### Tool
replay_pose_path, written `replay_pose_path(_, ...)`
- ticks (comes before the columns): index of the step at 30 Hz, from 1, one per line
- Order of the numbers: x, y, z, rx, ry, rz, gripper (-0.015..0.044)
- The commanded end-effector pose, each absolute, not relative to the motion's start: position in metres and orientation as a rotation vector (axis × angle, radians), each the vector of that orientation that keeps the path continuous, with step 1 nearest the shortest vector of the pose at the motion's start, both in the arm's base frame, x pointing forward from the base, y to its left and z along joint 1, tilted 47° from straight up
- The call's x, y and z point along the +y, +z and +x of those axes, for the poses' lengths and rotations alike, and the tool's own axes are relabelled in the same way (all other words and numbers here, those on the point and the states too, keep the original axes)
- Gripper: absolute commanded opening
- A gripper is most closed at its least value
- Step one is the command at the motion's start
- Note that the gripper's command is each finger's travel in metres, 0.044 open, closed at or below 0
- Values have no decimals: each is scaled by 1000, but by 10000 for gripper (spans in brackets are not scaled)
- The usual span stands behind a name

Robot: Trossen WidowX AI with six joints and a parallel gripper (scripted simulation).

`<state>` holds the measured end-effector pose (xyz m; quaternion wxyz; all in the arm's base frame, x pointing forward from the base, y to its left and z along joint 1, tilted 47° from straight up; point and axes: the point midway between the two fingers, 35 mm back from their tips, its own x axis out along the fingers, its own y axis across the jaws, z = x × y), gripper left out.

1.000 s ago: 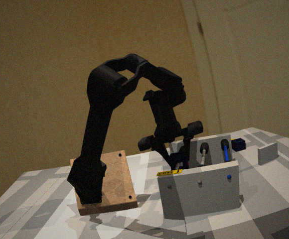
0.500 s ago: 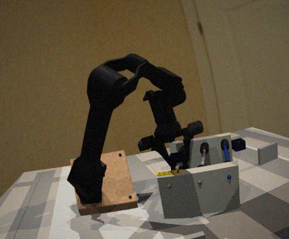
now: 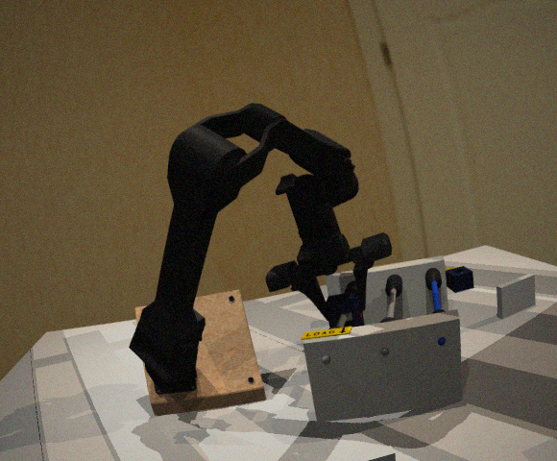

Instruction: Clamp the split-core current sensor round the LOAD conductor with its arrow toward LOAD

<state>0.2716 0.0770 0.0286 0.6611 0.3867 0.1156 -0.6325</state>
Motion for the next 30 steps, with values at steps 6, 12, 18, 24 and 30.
replay_pose_path(6, 77, 29, 272, 261, -1431, 875, 439)
replay_pose_path(12, 77, 29, 272, 261, -1431, 875, 440)
replay_pose_path(18, 110, 52, 260, 237, -1385, 874, 440)
replay_pose_path(24, 140, 78, 244, 208, -1334, 875, 440)
replay_pose_path(30, 140, 78, 244, 208, -1334, 875, 440)
